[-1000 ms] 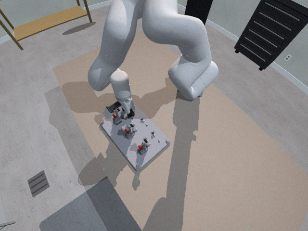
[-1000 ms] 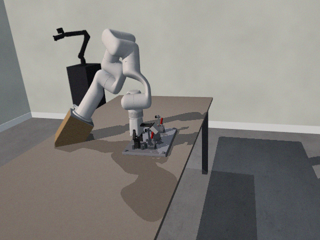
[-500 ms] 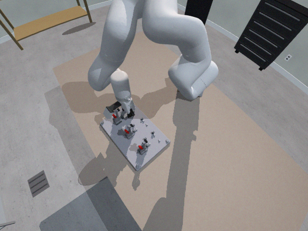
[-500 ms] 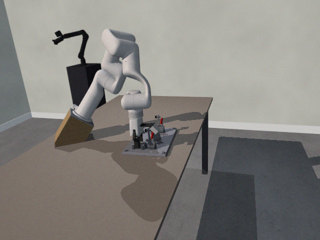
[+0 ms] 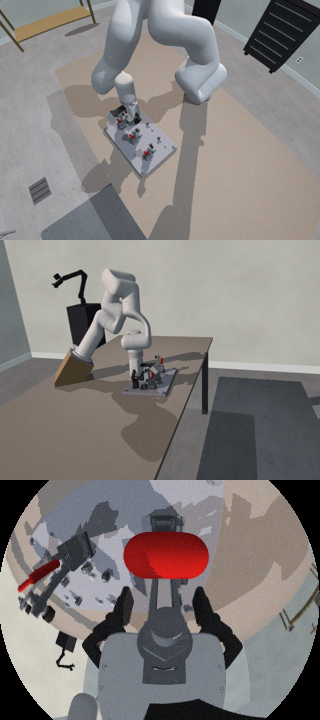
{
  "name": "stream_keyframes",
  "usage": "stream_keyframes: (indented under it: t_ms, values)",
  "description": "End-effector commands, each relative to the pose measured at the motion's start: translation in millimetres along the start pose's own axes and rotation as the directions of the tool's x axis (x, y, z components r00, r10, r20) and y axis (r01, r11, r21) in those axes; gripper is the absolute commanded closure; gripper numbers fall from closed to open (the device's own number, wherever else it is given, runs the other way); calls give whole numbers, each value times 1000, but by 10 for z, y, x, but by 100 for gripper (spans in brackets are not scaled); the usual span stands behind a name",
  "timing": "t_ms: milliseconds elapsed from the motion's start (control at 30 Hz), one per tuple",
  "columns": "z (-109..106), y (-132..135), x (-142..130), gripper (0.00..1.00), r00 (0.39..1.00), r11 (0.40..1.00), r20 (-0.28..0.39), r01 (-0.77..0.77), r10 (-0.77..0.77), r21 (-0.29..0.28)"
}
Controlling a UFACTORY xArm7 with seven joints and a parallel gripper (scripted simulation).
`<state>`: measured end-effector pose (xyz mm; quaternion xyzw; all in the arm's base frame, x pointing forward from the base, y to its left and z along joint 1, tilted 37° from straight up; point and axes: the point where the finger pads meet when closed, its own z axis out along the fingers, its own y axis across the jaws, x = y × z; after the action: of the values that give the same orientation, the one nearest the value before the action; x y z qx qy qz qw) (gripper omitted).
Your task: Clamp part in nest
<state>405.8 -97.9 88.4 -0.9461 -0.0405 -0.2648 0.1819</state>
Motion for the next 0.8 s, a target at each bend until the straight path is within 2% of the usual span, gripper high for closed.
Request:
stream_keyframes:
  t_ms: [0, 767]
  values:
    - [-7, 10, 4, 0, 1000, 1000, -1, 0, 0, -2]
    - [-29, 10, 4, 0, 1000, 1000, -1, 0, 0, -2]
